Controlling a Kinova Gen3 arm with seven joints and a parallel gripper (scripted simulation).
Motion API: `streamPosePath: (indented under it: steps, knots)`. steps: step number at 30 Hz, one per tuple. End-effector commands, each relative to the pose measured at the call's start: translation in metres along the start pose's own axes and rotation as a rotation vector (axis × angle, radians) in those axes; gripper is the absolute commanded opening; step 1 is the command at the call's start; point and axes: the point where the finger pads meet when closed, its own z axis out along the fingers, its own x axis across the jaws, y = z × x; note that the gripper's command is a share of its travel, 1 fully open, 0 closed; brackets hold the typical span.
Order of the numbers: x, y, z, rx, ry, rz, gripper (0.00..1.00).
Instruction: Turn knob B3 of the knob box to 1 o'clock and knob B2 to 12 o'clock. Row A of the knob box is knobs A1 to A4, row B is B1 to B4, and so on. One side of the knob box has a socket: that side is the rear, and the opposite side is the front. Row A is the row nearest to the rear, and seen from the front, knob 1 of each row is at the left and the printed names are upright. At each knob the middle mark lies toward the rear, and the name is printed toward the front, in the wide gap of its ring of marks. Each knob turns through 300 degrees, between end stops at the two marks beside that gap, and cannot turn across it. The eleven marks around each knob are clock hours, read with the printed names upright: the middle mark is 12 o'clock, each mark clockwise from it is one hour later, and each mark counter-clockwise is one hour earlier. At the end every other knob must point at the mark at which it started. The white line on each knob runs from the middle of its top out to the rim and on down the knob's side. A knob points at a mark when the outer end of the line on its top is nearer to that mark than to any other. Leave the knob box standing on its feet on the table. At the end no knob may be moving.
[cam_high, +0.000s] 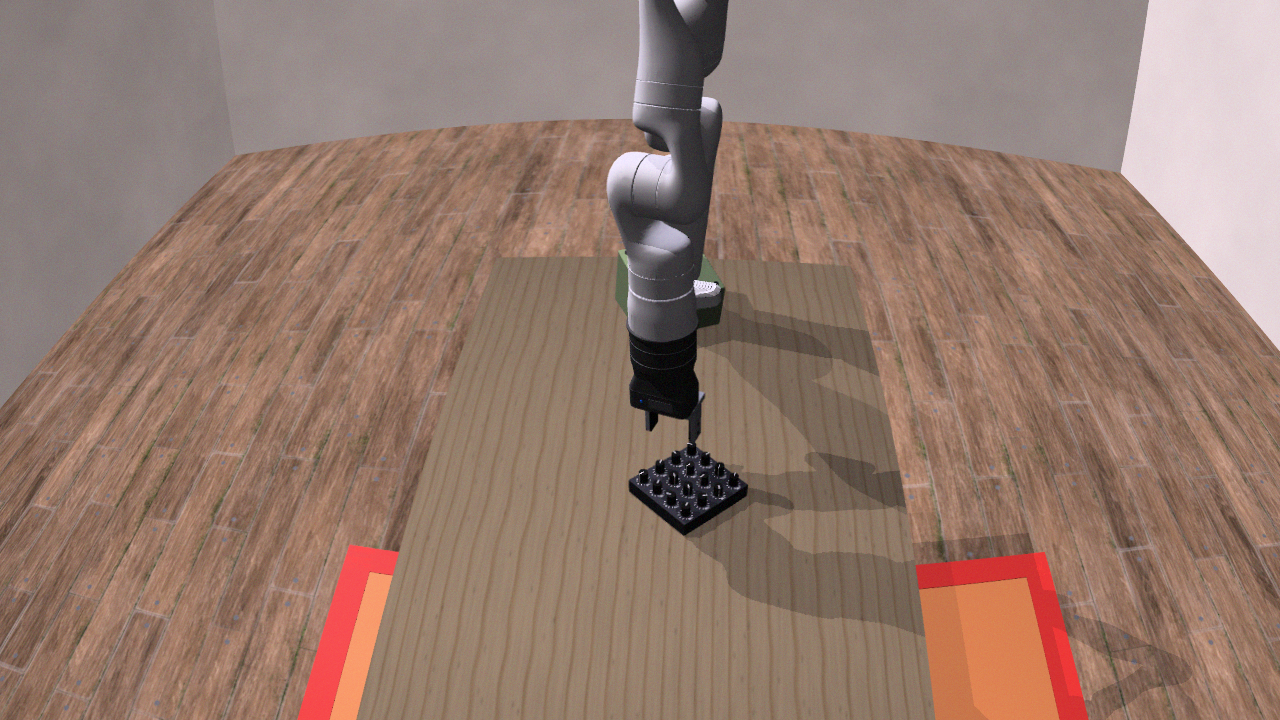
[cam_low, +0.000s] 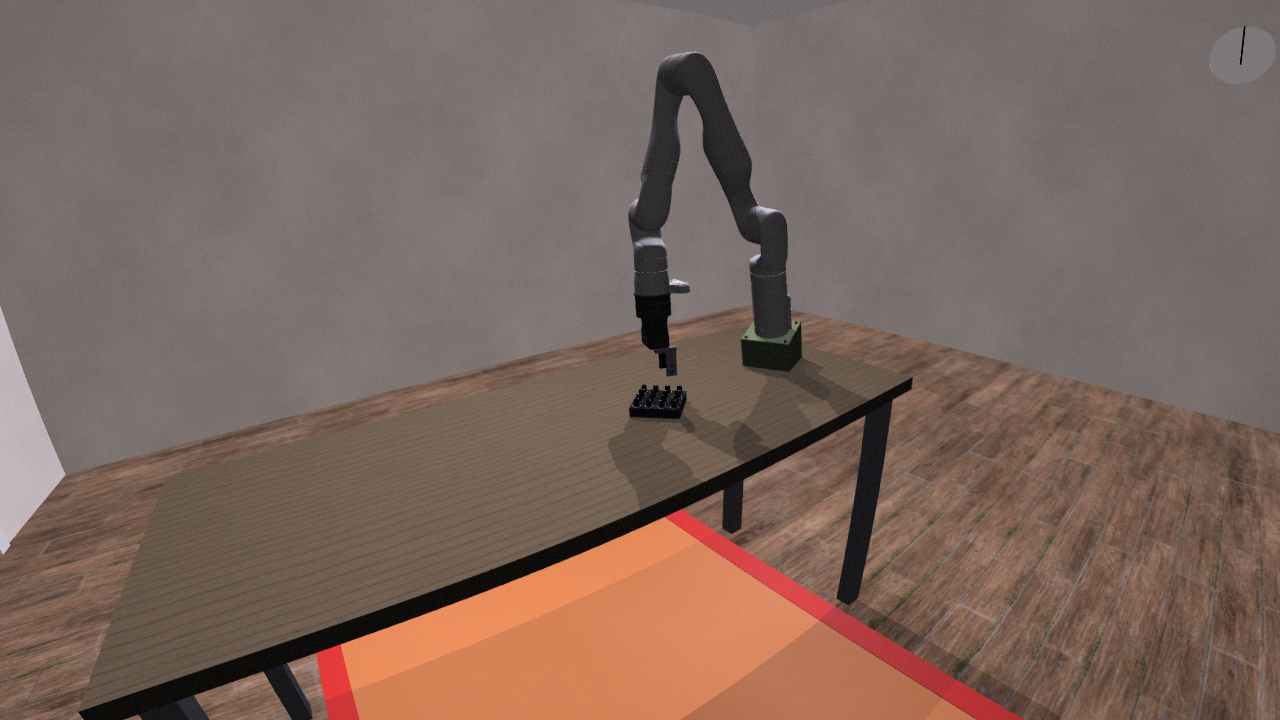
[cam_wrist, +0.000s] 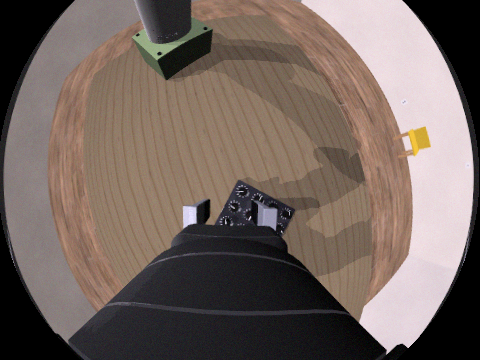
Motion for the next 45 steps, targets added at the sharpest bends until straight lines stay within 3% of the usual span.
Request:
streamPosePath:
  steps: [1,11,26,45]
  knots:
    - [0.002,0.005,-0.002,-0.005,0.004,-0.078,1.0]
    - [0.005,0.015,-0.006,-0.005,-0.002,-0.457,1.0]
    - [0.011,0.028,-0.012,-0.004,-0.011,-0.84,1.0]
    - [0.017,0.038,-0.017,-0.001,-0.019,-1.107,1.0]
